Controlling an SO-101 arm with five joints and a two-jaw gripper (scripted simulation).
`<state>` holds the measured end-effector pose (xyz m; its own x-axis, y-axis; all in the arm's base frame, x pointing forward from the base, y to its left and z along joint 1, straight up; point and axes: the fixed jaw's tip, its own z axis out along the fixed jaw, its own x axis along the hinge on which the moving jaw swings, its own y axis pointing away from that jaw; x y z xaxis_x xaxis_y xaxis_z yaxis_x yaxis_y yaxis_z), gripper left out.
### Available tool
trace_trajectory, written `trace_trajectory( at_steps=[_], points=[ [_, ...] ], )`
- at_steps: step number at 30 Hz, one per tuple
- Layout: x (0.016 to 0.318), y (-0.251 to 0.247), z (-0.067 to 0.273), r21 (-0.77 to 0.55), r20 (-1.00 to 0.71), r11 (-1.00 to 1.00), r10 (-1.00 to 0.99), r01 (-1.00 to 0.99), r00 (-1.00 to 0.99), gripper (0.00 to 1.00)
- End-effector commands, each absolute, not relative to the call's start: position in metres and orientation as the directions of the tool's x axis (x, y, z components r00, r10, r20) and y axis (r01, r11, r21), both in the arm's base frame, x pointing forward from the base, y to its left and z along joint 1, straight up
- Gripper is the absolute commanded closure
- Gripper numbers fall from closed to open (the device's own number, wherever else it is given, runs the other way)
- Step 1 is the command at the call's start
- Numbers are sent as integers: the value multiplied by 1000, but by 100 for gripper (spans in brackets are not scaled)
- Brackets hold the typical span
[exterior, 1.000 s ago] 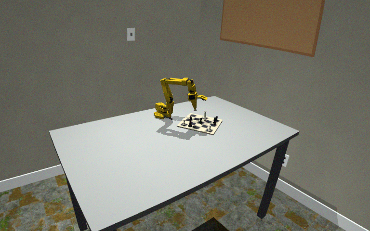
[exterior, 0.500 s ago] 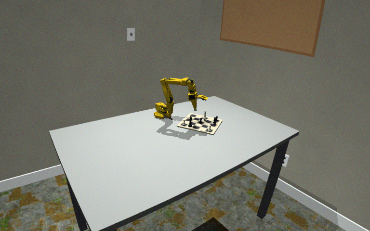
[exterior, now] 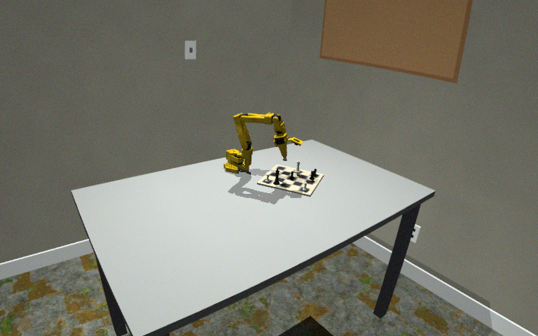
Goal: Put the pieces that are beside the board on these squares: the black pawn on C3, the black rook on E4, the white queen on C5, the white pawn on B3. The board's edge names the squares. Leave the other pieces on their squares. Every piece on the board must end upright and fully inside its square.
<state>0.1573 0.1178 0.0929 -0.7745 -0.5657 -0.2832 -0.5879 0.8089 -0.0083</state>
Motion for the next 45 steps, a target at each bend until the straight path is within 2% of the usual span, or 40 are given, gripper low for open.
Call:
trace_trajectory(
  at_steps=[1, 16, 45],
  points=[
    [158, 120, 93, -5, -281, 810, -564, -586, -777, 100],
    [158, 120, 87, -5, -281, 810, -564, -586, -777, 100],
    [159, 120, 41, -5, -280, 810, -564, -586, -777, 100]
  ],
)
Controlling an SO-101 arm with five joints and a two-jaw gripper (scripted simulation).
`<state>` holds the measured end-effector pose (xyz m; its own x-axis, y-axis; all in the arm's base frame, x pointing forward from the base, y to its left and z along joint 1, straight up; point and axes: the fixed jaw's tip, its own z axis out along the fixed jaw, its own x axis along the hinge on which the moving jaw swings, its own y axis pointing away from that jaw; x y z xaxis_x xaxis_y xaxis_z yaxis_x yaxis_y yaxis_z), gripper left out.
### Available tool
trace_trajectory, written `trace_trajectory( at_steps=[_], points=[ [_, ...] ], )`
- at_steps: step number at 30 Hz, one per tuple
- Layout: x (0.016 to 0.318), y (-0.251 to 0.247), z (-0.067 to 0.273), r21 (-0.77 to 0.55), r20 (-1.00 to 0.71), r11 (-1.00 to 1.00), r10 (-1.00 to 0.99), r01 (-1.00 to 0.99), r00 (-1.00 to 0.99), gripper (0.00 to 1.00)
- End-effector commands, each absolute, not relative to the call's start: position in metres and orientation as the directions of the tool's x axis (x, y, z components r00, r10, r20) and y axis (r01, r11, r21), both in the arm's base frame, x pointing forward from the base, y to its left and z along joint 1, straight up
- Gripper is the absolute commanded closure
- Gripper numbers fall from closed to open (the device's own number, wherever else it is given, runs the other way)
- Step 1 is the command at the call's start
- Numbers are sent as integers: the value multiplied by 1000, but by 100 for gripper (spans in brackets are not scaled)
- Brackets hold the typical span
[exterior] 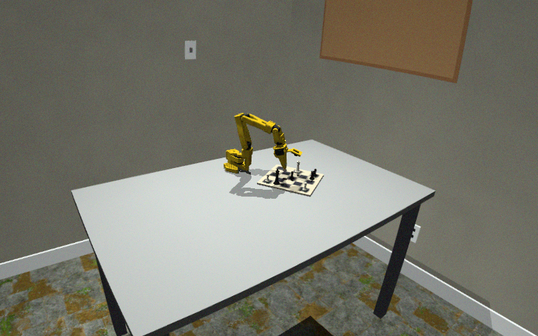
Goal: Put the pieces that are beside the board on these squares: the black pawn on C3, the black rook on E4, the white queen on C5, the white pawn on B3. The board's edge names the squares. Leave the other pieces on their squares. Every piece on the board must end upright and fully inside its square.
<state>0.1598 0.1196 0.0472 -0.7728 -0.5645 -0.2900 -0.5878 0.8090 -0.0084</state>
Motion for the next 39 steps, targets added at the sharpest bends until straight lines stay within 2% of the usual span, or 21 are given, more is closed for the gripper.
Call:
trace_trajectory(
  at_steps=[1, 27, 39],
  points=[
    [159, 120, 39, -5, -280, 810, -564, -586, -777, 100],
    [153, 116, 24, -5, -279, 810, -564, -586, -777, 100],
    [155, 117, 28, -5, -280, 811, -563, -585, -778, 100]
  ],
)
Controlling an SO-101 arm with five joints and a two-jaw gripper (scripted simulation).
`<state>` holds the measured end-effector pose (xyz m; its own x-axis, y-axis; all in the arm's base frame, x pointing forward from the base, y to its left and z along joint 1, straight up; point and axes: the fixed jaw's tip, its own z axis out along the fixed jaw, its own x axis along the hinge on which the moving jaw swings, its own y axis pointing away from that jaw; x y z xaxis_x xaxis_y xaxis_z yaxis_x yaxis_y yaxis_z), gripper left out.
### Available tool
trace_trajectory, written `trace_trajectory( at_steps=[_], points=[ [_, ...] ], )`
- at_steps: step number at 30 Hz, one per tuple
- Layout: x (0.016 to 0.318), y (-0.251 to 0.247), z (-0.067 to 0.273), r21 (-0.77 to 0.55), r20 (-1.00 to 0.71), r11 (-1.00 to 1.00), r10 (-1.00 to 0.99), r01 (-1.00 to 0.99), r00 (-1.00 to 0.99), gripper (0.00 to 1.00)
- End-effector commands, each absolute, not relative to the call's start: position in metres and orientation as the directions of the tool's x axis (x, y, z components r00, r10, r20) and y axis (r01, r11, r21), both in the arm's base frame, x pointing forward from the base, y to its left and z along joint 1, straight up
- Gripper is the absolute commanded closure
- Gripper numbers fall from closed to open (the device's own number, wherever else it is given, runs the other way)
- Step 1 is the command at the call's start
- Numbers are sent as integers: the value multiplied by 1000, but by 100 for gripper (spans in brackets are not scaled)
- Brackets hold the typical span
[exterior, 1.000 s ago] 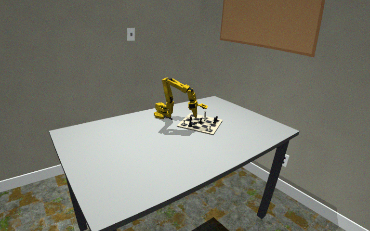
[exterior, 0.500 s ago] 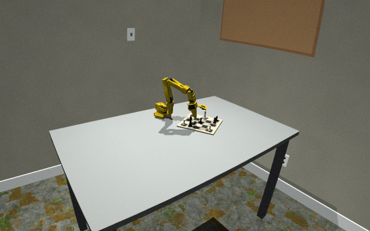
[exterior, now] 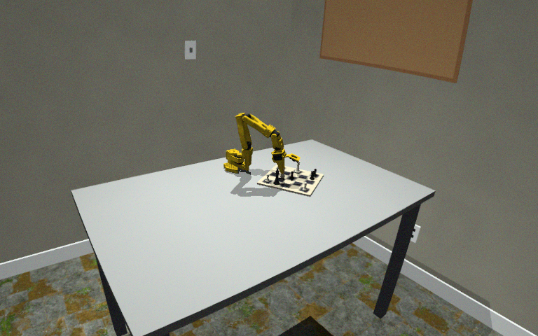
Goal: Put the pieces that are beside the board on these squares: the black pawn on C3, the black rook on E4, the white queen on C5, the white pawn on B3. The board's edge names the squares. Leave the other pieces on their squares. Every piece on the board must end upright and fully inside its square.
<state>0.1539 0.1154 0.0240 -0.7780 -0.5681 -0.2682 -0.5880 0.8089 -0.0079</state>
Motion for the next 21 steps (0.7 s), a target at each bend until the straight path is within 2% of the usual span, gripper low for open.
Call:
trace_trajectory(
  at_steps=[1, 21],
  points=[
    [155, 118, 29, -5, -280, 811, -563, -585, -778, 100],
    [157, 119, 34, -5, -280, 812, -562, -584, -778, 100]
  ],
)
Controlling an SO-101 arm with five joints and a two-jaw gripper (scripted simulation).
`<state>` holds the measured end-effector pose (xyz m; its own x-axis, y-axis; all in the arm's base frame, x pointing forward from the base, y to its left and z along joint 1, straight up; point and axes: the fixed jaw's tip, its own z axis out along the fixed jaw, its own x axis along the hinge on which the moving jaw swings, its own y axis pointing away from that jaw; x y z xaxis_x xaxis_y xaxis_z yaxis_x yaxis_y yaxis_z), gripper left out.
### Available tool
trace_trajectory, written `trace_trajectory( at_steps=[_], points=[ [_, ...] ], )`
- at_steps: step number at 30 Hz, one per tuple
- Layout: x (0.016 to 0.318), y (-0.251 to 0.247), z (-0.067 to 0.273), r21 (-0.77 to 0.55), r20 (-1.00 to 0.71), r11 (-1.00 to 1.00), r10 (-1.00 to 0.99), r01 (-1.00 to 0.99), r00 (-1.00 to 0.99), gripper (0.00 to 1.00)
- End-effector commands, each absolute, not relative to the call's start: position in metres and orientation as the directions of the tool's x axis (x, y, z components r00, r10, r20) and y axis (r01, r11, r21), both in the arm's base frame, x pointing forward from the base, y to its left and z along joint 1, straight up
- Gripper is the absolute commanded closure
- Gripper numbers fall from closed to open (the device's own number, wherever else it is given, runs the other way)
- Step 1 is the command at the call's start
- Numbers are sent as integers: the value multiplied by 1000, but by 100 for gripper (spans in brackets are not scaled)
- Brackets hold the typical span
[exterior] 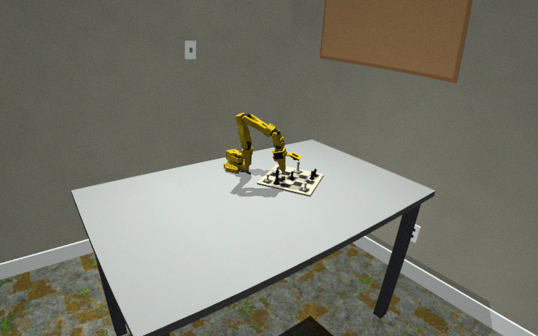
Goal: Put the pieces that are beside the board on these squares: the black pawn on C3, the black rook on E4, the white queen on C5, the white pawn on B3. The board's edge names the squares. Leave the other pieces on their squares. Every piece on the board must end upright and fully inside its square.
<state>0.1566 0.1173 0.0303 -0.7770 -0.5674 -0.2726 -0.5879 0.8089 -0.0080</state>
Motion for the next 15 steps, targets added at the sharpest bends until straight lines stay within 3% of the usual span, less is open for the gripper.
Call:
trace_trajectory(
  at_steps=[1, 15],
  points=[
    [157, 119, 34, -5, -280, 812, -562, -584, -778, 100],
    [157, 119, 29, -5, -280, 812, -562, -584, -778, 100]
  ],
)
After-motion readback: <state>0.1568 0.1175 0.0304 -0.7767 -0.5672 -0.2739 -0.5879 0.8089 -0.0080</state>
